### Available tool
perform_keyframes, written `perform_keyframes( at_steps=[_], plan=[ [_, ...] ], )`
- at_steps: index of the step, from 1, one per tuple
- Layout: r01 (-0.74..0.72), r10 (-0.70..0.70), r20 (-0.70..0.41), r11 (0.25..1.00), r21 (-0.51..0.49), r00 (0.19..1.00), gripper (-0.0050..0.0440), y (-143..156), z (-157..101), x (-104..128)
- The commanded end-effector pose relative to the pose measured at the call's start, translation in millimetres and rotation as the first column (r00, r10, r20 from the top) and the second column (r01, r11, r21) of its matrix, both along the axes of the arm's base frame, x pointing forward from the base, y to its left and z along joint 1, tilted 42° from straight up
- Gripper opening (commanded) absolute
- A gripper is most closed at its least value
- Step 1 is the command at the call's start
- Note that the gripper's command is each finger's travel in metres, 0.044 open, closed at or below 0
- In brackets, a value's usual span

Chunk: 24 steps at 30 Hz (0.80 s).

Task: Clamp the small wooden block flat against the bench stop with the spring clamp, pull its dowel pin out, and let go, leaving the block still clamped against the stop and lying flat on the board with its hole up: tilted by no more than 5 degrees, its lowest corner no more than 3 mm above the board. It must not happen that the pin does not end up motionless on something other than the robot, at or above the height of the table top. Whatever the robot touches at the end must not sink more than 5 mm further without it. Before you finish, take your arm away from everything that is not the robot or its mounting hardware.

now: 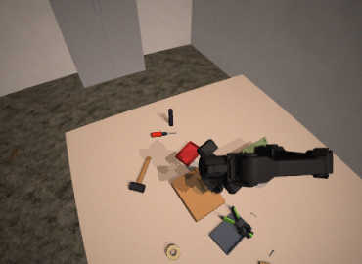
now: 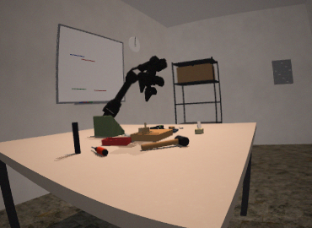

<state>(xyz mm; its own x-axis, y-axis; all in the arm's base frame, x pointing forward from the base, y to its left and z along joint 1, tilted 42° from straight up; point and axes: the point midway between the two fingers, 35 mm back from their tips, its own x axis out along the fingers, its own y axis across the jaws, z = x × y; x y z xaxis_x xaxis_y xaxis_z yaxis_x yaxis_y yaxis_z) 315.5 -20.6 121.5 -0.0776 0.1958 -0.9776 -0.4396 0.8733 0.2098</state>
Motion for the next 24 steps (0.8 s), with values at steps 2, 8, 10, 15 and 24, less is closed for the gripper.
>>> perform_keyframes(
  at_steps=[2,8,10,15,24],
  plan=[
    [0.025,-0.020,-0.048,0.995,0.092,0.999,0.0440,6,-18,0],
    [0.066,-0.048,-0.093,0.977,0.201,0.995,0.0440,15,-34,2],
    [0.074,-0.053,-0.100,0.973,0.218,0.994,0.0440,16,-37,2],
    [0.108,-0.073,-0.130,0.952,0.287,0.989,0.0440,22,-47,3],
    [0.196,-0.119,-0.200,0.881,0.431,0.973,0.0440,33,-66,6]
  ],
)
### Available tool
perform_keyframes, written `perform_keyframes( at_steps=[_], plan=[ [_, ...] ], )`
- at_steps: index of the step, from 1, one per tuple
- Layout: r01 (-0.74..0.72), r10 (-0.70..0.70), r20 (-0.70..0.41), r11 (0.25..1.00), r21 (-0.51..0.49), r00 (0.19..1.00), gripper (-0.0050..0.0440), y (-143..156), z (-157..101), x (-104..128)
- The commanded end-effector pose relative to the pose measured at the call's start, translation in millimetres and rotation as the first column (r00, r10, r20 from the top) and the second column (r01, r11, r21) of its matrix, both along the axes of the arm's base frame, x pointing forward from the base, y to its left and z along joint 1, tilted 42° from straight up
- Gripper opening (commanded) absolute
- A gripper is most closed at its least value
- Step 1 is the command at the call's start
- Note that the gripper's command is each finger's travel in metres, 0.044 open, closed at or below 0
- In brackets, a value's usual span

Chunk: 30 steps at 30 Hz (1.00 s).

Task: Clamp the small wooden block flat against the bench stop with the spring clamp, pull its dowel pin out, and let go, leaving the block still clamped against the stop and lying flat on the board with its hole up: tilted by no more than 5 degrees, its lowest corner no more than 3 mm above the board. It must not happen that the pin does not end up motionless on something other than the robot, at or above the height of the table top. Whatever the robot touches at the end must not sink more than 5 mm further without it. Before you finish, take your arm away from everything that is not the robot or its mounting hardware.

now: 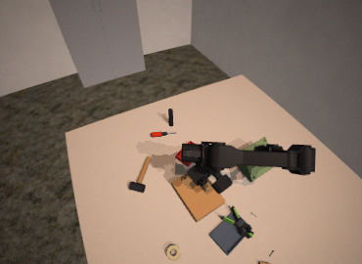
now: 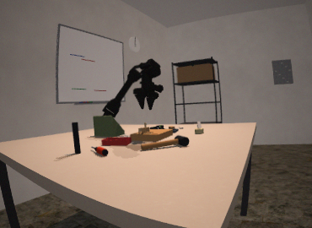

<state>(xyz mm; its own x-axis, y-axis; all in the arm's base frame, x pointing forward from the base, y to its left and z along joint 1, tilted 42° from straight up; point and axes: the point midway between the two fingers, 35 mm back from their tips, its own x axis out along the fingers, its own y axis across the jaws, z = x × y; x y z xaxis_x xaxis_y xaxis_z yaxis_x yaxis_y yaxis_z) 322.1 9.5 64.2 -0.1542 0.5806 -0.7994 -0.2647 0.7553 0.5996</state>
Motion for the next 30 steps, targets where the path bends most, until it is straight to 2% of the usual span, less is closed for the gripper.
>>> perform_keyframes(
  at_steps=[1,13,19,21,30],
  plan=[
    [0.034,-0.032,-0.032,0.997,0.073,0.999,0.0440,3.8,-10.9,-0.8],
    [0.040,-0.037,-0.036,0.996,0.085,0.999,0.0440,4.5,-12.2,-0.6],
    [0.104,-0.098,-0.088,0.992,0.068,0.991,0.0380,6.4,-13.3,0.2],
    [0.104,-0.098,-0.088,0.992,0.068,0.991,0.0380,6.4,-13.3,0.2],
    [0.228,-0.219,-0.187,0.973,0.025,0.958,0.0290,10.2,-15.6,1.6]
  ],
)
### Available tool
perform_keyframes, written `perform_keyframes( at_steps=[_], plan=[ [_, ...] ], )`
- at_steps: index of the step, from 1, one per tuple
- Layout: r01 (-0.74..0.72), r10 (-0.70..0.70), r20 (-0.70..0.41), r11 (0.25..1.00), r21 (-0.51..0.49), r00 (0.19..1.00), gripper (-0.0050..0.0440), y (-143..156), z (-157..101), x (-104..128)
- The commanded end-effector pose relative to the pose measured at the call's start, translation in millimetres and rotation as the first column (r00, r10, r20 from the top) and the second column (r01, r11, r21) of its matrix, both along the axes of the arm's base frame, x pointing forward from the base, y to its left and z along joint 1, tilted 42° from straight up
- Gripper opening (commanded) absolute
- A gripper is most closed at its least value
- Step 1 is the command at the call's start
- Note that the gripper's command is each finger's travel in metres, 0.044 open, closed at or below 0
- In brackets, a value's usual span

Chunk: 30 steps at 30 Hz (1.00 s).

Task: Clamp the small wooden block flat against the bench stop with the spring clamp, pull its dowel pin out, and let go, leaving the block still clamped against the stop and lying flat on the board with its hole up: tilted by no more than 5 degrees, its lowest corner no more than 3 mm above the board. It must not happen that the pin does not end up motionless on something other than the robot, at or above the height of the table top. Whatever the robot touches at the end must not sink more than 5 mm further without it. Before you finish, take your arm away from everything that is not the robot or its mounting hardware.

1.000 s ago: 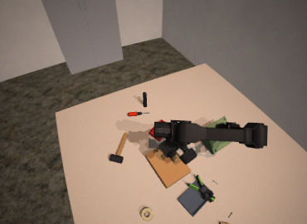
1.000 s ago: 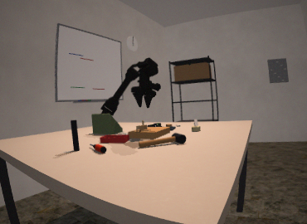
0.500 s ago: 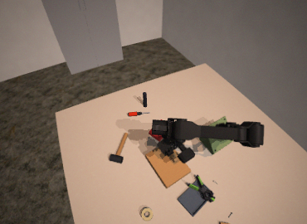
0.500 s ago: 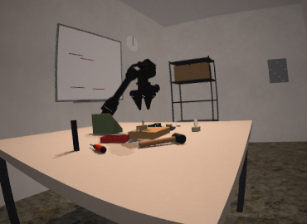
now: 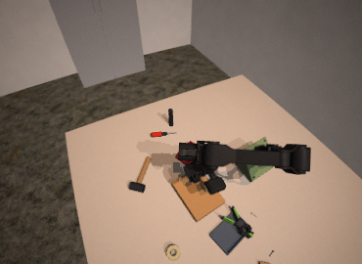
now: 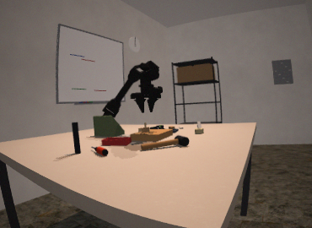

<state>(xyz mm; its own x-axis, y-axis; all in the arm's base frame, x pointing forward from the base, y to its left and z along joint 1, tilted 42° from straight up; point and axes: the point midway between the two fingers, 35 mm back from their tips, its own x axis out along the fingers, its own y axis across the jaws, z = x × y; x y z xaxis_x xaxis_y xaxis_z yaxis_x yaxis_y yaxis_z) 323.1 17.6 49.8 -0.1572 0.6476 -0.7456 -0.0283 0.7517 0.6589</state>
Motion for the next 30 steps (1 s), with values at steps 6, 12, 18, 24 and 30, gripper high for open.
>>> perform_keyframes(
  at_steps=[6,12,18,24,30],
  plan=[
    [0.119,-0.121,-0.103,0.993,-0.026,0.987,0.0230,5,-3,1],
    [0.171,-0.175,-0.147,0.984,-0.044,0.973,0.0190,6,-4,2],
    [0.245,-0.256,-0.211,0.967,-0.075,0.943,0.0130,9,-5,3],
    [0.304,-0.321,-0.262,0.947,-0.105,0.910,0.0080,11,-6,4],
    [0.360,-0.385,-0.309,0.923,-0.138,0.870,0.0030,13,-8,4]
  ],
)
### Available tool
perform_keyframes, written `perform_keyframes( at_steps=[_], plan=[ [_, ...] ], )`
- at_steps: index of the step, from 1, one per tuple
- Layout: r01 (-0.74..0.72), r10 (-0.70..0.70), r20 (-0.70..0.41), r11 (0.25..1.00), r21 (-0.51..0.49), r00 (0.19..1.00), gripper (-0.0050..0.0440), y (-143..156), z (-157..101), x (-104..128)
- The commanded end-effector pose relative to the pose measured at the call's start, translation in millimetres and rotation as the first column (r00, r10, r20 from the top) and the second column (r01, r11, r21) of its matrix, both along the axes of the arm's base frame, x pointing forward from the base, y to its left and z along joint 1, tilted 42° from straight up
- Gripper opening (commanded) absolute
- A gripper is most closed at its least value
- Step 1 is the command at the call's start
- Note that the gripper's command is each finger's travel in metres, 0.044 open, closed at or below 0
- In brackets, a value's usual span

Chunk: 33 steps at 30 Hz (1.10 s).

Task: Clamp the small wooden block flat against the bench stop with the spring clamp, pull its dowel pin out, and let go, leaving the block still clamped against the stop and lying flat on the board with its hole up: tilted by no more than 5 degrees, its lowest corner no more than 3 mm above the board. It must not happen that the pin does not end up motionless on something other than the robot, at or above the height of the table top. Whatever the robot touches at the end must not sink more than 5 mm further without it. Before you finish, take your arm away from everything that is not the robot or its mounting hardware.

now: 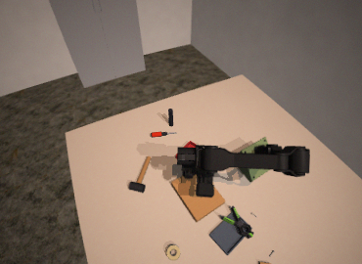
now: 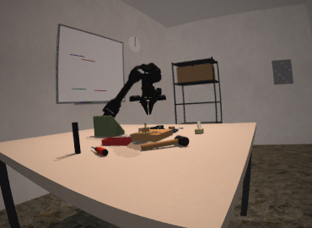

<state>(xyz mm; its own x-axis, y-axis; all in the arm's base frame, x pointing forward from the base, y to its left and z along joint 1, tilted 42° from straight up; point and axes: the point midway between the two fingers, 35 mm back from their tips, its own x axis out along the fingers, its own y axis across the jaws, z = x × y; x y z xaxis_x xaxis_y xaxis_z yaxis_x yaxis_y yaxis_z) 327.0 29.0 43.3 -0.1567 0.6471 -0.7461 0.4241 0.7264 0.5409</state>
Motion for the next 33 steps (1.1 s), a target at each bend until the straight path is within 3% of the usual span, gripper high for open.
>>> perform_keyframes(
  at_steps=[1,3,15,33],
  plan=[
    [0.051,-0.052,-0.044,0.999,-0.006,0.998,0.0020,2,-1,1],
    [0.078,-0.079,-0.067,0.997,-0.013,0.995,0.0000,3,-2,1],
    [0.206,-0.213,-0.178,0.977,-0.058,0.961,0.0000,8,-4,2],
    [0.389,-0.420,-0.335,0.908,-0.157,0.843,0.0000,15,-8,4]
  ],
)
